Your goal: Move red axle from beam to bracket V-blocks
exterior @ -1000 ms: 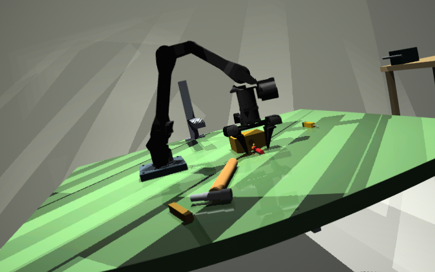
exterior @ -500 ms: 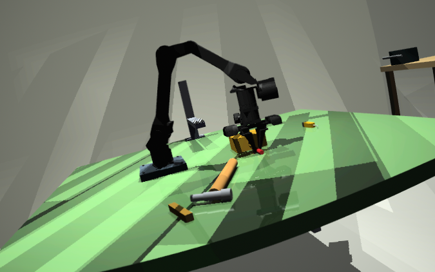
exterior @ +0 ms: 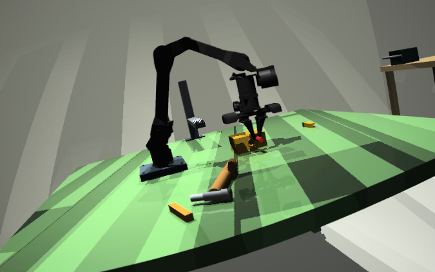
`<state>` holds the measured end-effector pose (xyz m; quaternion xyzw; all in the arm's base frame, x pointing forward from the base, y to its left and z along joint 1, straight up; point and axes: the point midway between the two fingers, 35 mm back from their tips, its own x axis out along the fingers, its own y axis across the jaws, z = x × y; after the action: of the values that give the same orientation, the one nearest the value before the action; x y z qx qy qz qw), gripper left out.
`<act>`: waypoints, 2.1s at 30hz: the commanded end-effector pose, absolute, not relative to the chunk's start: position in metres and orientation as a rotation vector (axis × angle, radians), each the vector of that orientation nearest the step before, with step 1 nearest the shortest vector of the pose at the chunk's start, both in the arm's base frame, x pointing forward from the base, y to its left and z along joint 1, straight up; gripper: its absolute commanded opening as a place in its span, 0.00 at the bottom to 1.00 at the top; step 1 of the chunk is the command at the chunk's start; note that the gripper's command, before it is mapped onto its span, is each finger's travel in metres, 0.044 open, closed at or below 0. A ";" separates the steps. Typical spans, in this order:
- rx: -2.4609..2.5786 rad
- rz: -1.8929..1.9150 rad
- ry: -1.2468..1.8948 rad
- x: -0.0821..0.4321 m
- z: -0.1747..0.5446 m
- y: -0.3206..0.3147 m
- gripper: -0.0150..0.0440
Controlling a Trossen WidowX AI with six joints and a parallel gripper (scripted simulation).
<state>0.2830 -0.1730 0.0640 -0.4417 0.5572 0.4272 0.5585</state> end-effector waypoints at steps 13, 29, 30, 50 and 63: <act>-1.051 0.996 1.307 0.286 0.144 -0.175 0.25; -1.049 0.996 1.304 0.299 0.161 -0.140 0.25; -1.049 0.996 1.304 0.301 0.161 -0.135 0.25; -1.041 1.001 1.296 0.316 0.161 -0.024 0.25; -1.036 1.005 1.293 0.305 0.160 0.045 0.25</act>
<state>0.3088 0.0326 0.1585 -0.4404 0.5511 0.4313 0.5623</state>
